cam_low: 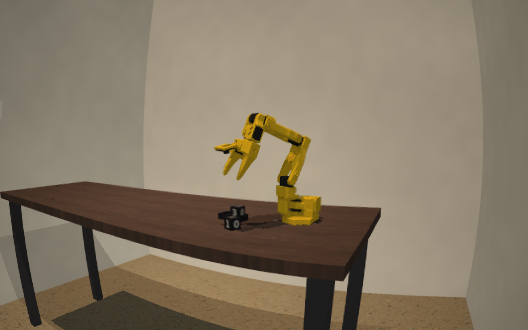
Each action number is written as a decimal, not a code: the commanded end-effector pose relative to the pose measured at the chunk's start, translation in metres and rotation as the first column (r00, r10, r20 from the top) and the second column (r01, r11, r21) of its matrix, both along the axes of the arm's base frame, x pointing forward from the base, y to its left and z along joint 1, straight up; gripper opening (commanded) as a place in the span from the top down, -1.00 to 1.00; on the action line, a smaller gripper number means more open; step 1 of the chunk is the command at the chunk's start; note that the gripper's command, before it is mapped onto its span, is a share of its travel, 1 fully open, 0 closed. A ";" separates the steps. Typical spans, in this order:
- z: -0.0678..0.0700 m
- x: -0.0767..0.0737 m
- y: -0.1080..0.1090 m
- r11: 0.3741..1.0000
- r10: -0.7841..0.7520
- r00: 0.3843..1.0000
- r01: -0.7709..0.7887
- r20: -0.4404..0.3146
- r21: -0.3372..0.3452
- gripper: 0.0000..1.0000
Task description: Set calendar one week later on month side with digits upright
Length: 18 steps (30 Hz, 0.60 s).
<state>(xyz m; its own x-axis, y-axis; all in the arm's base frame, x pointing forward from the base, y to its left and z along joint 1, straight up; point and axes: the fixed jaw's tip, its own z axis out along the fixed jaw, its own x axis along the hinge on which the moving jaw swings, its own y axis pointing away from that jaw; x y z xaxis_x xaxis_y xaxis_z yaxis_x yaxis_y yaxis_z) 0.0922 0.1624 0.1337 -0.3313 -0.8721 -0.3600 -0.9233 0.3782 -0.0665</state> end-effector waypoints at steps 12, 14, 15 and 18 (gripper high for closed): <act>0.030 -0.003 -0.001 0.988 -0.006 0.996 -0.008 0.088 0.154 0.30; 0.030 -0.003 -0.001 0.988 -0.004 0.996 -0.010 0.089 0.153 0.30; 0.030 -0.003 -0.001 0.988 -0.002 0.996 -0.012 0.090 0.152 0.30; 0.030 -0.003 -0.001 0.989 0.008 0.995 -0.022 0.096 0.149 0.30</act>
